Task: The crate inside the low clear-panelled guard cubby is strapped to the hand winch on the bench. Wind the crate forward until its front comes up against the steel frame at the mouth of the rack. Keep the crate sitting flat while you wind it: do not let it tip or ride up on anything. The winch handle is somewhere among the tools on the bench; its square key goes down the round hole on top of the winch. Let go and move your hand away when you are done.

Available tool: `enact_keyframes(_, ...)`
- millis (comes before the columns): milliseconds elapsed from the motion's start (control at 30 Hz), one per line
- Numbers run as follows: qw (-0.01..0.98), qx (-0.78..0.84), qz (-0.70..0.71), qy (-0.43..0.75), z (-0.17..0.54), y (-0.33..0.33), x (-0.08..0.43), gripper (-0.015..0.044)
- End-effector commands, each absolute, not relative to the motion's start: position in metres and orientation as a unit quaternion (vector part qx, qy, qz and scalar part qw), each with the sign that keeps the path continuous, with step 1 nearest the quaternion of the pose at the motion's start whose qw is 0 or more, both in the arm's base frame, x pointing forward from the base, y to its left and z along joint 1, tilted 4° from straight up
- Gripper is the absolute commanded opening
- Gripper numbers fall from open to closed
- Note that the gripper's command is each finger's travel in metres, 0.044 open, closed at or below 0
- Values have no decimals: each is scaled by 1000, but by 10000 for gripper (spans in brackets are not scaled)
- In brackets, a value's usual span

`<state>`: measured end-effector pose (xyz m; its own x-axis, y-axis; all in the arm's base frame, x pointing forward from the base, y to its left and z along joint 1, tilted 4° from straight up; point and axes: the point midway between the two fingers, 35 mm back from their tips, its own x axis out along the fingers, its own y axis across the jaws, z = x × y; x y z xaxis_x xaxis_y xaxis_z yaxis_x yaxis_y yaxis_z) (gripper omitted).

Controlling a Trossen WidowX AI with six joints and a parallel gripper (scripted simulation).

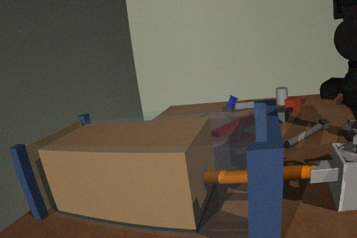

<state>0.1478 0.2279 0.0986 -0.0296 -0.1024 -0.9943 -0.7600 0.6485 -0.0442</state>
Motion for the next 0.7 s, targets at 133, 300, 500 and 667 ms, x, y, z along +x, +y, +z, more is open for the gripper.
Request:
enact_keyframes(133,617,-324,266,666,97,228,148,0)
enact_keyframes(300,623,-310,254,672,97,229,147,0)
enact_keyframes(500,630,-293,240,678,96,230,145,0)
enact_keyframes(667,639,-269,218,687,95,232,143,0)
